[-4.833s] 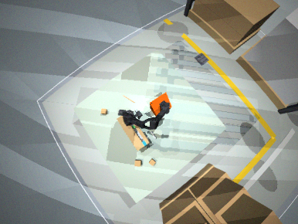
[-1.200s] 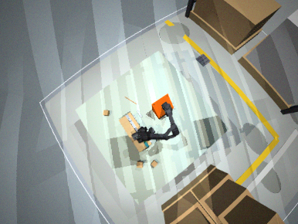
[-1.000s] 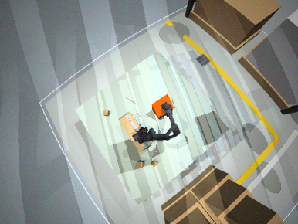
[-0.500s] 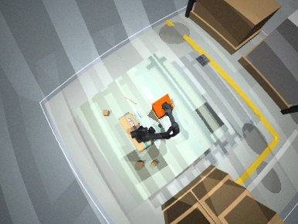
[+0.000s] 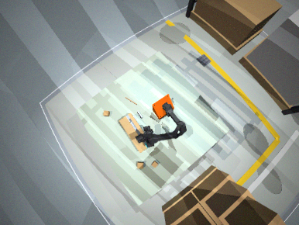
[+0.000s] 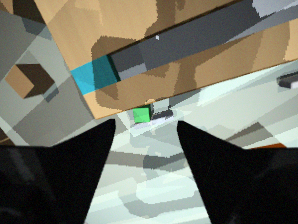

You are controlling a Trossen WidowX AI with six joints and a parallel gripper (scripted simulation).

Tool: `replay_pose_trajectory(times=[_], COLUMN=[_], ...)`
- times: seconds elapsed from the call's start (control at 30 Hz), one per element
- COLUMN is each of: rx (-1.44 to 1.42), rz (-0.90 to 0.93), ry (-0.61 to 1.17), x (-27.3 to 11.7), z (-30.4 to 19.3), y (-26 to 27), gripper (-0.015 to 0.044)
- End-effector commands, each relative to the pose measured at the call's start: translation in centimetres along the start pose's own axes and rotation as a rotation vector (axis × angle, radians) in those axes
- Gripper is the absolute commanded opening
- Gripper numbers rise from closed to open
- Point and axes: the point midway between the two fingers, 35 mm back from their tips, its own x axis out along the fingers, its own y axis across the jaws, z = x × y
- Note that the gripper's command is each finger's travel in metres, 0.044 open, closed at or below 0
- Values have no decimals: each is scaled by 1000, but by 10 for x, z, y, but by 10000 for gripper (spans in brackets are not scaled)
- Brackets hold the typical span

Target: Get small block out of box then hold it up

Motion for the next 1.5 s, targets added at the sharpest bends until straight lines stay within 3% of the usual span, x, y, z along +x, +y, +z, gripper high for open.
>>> replay_pose_trajectory(times=[0.0,0.23,0.7,1.07,1.47], rx=[-759,-1568,-2643,-3437,-3500], rz=[-65,-164,-380,-622,-645], ry=[-41,-66,-26,130,152], x=[4,4,2,-1,-2], z=[-13,-23,-36,-46,-46], y=[2,10,23,33,33], gripper=[285,285,285,285,285])
